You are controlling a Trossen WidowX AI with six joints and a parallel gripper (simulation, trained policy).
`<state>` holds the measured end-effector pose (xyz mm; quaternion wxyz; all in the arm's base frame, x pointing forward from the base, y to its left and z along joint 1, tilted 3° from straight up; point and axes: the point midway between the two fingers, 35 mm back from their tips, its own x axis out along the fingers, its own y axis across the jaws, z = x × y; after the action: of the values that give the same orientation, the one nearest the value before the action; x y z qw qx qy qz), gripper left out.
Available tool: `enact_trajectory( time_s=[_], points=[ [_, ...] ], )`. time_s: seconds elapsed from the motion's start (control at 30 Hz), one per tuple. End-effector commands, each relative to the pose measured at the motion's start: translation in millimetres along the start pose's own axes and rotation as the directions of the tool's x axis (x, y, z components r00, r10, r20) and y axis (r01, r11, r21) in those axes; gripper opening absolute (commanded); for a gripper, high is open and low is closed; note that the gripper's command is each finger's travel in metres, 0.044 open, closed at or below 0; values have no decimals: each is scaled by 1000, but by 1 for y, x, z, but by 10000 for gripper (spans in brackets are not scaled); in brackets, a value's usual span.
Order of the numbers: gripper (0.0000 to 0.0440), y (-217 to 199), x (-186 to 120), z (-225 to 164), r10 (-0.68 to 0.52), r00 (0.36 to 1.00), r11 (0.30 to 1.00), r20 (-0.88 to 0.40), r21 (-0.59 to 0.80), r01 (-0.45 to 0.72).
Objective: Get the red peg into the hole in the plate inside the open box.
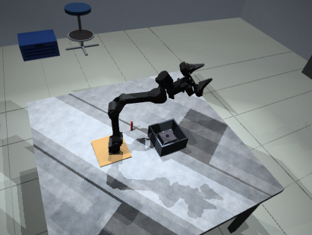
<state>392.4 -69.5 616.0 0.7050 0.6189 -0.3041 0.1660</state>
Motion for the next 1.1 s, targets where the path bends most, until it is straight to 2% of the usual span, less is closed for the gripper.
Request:
enact_trajectory(
  time_s=[0.0, 0.23, 0.47, 0.77, 1.07],
  points=[
    [440, -26, -6, -16, -115, 993, 993, -18, 14, 115],
    [440, -77, -30, -52, -343, 936, 938, -76, 23, 345],
    [440, -120, -67, -90, -546, 825, 834, -149, -8, 551],
    [440, -159, -133, -139, -749, 614, 652, -248, -112, 750],
    [440, -179, -212, -178, -877, 355, 447, -324, -276, 851]
  ],
)
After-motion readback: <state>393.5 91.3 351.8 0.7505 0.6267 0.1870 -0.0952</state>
